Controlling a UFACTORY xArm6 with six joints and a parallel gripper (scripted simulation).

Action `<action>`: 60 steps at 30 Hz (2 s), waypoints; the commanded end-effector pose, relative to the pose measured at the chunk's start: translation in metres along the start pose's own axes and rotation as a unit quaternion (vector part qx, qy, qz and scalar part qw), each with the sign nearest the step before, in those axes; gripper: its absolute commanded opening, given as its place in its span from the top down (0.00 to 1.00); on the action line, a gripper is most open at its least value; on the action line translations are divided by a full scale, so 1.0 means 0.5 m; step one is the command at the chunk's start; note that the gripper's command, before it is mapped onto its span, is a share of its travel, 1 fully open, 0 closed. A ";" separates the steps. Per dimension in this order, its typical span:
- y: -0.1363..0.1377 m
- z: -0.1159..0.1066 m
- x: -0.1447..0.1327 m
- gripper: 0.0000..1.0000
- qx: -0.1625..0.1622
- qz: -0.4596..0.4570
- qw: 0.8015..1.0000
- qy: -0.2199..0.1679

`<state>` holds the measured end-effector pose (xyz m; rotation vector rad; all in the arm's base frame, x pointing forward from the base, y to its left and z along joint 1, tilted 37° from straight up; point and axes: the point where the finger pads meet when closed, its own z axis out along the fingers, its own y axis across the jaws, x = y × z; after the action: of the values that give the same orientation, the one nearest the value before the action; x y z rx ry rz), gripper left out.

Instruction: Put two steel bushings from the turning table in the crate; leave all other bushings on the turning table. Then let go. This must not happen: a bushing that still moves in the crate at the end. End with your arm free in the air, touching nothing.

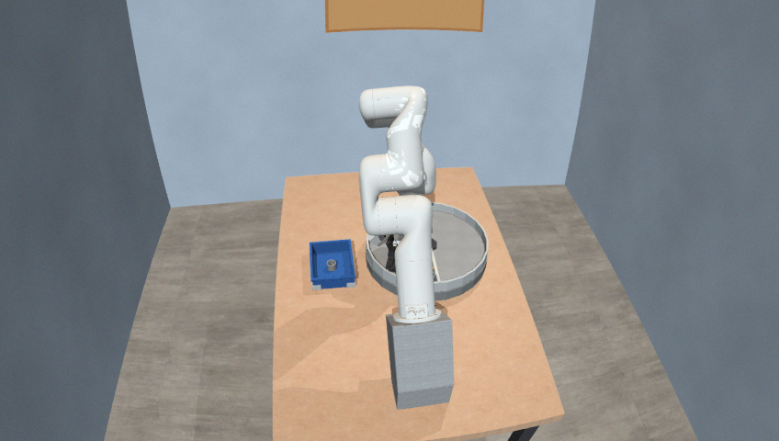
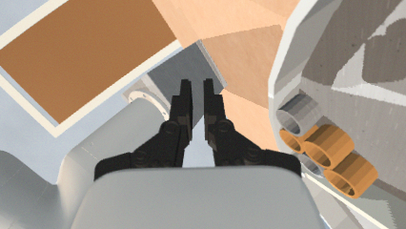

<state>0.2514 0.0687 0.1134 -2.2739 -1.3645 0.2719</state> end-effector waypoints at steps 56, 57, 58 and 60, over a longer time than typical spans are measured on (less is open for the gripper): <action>0.051 -0.038 -0.050 0.90 0.138 0.609 0.730 0.276; 0.052 -0.039 -0.051 0.90 0.142 0.617 0.722 0.279; 0.054 -0.040 -0.053 0.90 0.145 0.625 0.713 0.283; 0.057 -0.042 -0.055 0.90 0.153 0.639 0.696 0.290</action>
<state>0.2655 0.0329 0.1150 -2.3382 0.5152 0.1507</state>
